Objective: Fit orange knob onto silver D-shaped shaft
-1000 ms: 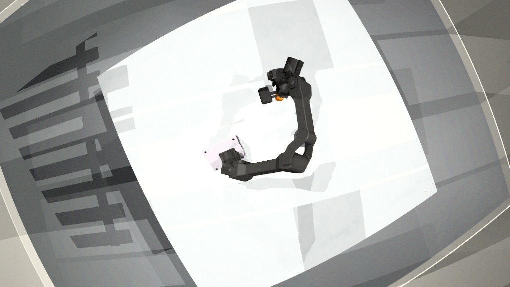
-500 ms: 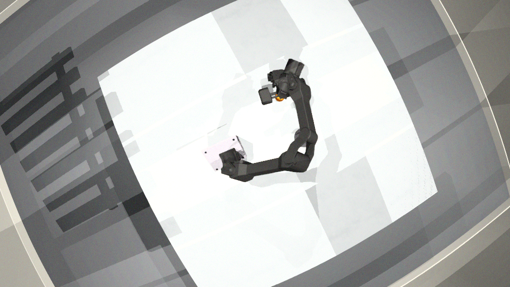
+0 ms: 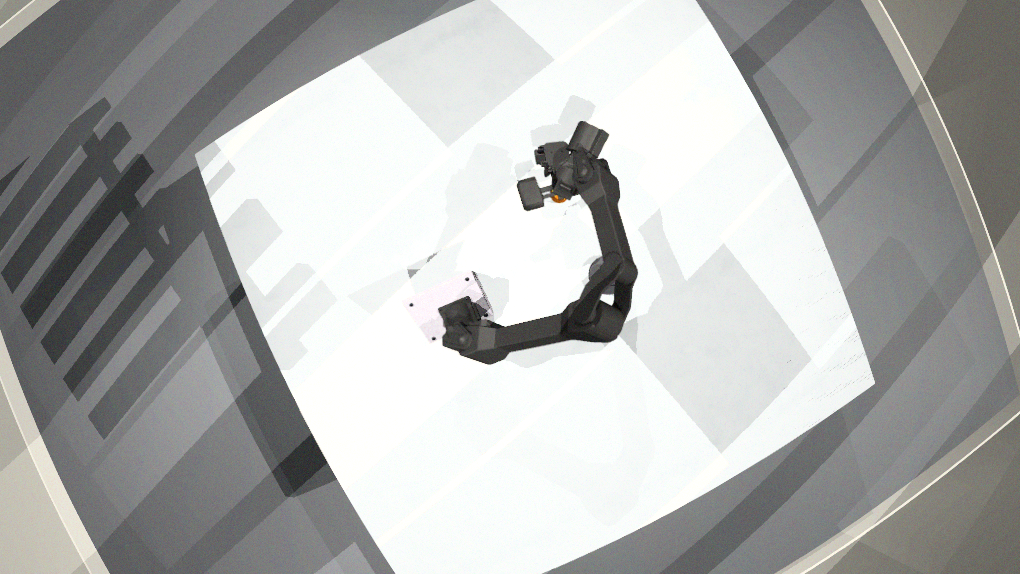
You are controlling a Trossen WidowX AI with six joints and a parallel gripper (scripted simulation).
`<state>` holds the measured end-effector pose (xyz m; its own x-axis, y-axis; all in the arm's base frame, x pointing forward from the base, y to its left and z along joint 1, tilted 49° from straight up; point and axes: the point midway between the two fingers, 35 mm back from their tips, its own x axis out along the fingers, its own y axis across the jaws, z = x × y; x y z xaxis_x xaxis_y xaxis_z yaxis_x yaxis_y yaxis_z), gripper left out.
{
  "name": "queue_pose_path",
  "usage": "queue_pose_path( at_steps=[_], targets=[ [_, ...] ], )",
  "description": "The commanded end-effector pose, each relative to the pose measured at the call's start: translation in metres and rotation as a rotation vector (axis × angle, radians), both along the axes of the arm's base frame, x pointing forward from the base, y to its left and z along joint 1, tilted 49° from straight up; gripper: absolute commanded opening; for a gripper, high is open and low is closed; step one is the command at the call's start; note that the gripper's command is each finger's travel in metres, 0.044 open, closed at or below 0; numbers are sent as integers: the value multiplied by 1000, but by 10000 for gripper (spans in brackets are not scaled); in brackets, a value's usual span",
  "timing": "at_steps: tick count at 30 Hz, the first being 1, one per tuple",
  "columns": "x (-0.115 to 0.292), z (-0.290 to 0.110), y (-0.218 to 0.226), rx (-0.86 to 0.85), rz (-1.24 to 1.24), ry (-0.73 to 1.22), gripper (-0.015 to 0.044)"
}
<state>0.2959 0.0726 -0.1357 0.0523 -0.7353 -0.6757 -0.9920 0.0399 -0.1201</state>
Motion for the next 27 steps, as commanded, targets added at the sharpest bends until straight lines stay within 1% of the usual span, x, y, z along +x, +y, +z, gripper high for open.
queue_pose_path(
  at_steps=[1, 16, 26, 27],
  targets=[
    [-2, -5, -6, -7, 4, 6, 440],
    [-3, -18, -23, -10, 4, 6, 440],
    [-3, -18, -23, -10, 4, 6, 177],
    [-3, -18, -23, -10, 4, 6, 171]
  ],
)
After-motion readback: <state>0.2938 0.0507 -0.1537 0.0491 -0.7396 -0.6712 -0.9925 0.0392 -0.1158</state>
